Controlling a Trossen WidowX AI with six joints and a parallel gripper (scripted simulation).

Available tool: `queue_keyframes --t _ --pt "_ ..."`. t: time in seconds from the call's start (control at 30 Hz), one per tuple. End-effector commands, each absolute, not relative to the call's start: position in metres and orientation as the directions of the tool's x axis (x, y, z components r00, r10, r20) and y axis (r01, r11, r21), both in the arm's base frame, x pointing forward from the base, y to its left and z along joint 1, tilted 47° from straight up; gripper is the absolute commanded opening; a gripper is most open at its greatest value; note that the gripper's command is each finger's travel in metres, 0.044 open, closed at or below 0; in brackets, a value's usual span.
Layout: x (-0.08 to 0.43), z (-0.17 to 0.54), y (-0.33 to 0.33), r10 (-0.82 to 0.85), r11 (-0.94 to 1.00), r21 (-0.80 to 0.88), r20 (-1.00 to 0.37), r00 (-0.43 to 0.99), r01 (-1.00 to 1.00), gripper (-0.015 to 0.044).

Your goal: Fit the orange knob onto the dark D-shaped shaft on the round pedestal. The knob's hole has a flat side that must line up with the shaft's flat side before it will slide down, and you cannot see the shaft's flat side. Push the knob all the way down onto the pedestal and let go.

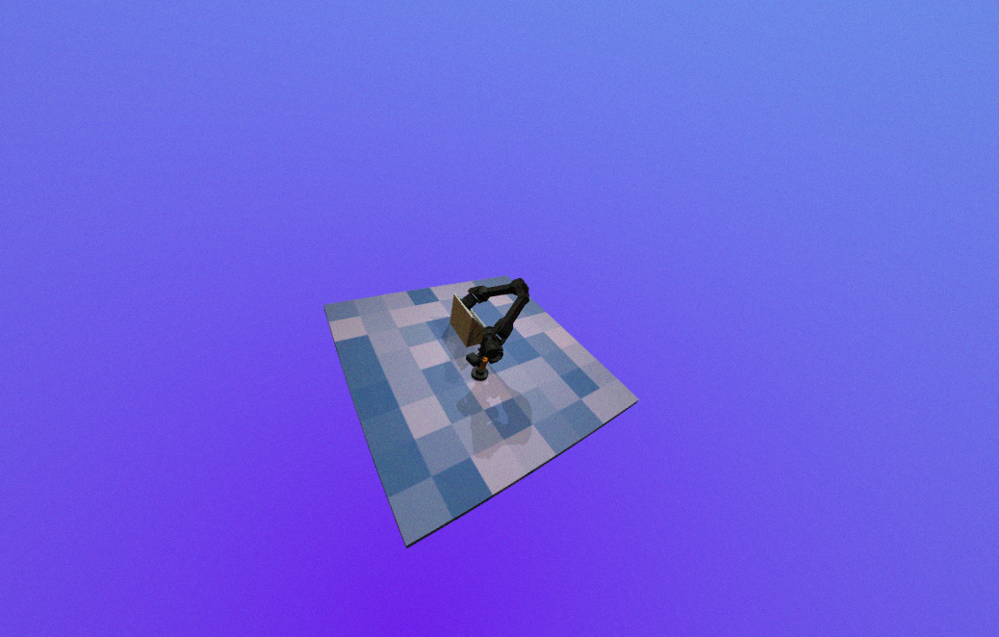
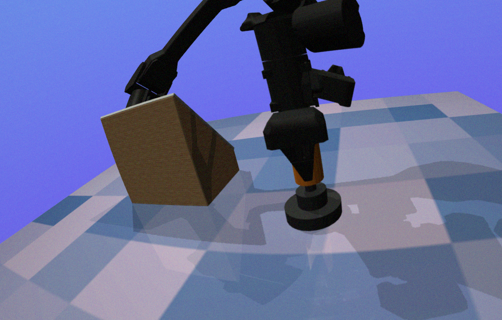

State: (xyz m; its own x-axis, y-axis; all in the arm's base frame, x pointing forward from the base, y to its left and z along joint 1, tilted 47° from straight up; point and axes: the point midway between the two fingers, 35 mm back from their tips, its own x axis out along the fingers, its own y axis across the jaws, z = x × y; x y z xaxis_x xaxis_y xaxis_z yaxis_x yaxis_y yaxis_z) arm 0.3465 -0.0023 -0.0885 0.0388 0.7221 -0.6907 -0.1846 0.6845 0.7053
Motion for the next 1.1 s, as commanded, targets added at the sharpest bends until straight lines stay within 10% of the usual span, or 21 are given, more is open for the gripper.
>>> queue_keyframes --t 0.0,1.07 --pt "0.347 -0.088 -0.002 0.724 0.682 0.705 -0.689 0.042 -0.196 0.0" --pt "0.346 -0.099 0.009 0.722 0.685 0.707 -0.69 0.037 -0.177 0.0"
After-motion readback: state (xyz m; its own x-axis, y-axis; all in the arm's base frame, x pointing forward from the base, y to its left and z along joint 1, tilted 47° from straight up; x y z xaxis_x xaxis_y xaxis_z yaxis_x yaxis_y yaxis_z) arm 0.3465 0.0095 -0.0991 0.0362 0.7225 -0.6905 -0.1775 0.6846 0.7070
